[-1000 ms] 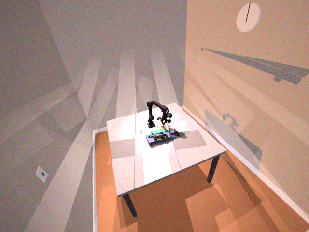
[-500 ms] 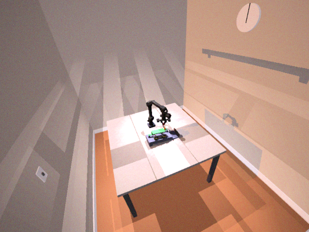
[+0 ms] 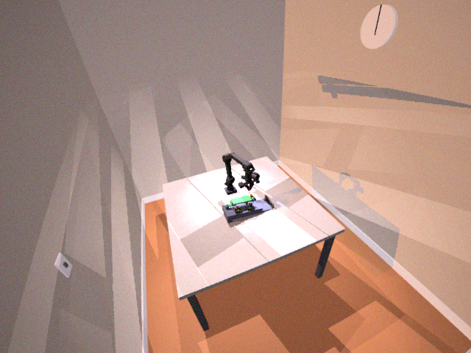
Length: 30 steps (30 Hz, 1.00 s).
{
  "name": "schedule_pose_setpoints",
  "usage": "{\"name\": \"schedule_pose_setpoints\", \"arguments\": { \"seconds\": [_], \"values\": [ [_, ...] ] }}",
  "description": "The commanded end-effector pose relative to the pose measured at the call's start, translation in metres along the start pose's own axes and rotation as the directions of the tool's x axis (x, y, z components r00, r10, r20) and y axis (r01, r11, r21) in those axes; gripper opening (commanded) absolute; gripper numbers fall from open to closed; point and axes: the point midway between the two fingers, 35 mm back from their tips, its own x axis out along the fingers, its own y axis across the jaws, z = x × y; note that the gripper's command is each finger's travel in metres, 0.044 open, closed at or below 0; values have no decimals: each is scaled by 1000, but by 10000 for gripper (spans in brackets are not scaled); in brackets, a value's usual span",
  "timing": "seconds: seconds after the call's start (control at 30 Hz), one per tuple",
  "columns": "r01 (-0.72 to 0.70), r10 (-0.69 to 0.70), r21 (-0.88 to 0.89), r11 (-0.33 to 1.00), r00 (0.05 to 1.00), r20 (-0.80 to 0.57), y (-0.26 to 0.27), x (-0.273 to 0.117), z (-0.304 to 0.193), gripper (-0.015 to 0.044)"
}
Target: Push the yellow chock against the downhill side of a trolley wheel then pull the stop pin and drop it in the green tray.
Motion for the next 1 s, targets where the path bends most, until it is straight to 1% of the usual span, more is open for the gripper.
{"name": "schedule_pose_setpoints", "arguments": {
  "seconds": [0.0, 0.17, 0.33, 0.57, 0.97],
  "values": [
    [6, -6, -10, 1000, 1000, -1, -1, 3, 2, 0],
    [6, -6, -10, 1000, 1000, 1, -1, 17, 10, 0],
    [0, 0, -10, 1000, 1000, 2, -1, 20, 11, 0],
    [-155, 155, -9, 988, 988, 5, 6, 42, 11, 0],
    [-167, 167, -9, 986, 986, 4, 23, 76, 13, 0]
  ]
}}
